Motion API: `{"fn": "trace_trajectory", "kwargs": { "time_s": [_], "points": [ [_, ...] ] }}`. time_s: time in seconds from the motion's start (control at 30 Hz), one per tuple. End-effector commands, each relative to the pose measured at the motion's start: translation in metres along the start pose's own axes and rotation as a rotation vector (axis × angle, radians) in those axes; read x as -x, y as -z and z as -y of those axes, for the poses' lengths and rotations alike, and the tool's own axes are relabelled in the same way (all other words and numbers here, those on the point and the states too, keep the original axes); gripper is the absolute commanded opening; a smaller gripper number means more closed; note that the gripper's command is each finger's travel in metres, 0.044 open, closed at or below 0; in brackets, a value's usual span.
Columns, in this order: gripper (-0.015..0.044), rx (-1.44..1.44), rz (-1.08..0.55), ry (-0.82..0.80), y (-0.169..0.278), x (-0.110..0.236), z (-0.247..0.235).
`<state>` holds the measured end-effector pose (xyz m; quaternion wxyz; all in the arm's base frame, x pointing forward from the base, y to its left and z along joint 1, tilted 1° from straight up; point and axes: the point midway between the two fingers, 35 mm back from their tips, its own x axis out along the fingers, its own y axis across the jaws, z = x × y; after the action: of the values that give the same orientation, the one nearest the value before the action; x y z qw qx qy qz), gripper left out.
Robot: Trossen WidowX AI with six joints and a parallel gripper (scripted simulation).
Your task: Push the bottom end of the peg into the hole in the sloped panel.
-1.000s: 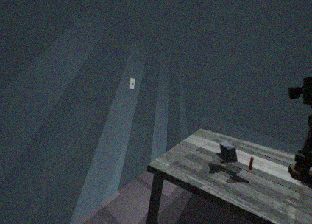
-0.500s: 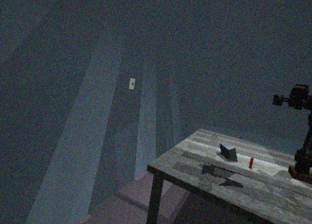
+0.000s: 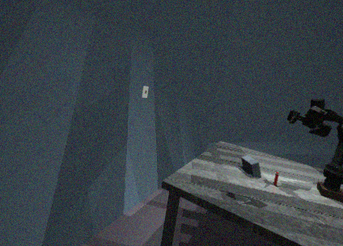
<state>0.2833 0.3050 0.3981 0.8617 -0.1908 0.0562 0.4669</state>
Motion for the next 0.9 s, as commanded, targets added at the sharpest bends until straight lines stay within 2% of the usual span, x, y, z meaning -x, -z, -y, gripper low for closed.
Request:
{"fn": "trace_trajectory", "kwargs": {
  "time_s": [0.0, 0.4, 0.87],
  "points": [
    [0.044, 0.069, -0.076, 0.009, 0.023, -0.009, 0.006],
    [0.044, 0.298, -0.301, -0.022, 0.091, -0.021, 0.022],
    [0.044, 0.542, -0.539, -0.153, 0.168, -0.02, 0.036]
  ]
}}
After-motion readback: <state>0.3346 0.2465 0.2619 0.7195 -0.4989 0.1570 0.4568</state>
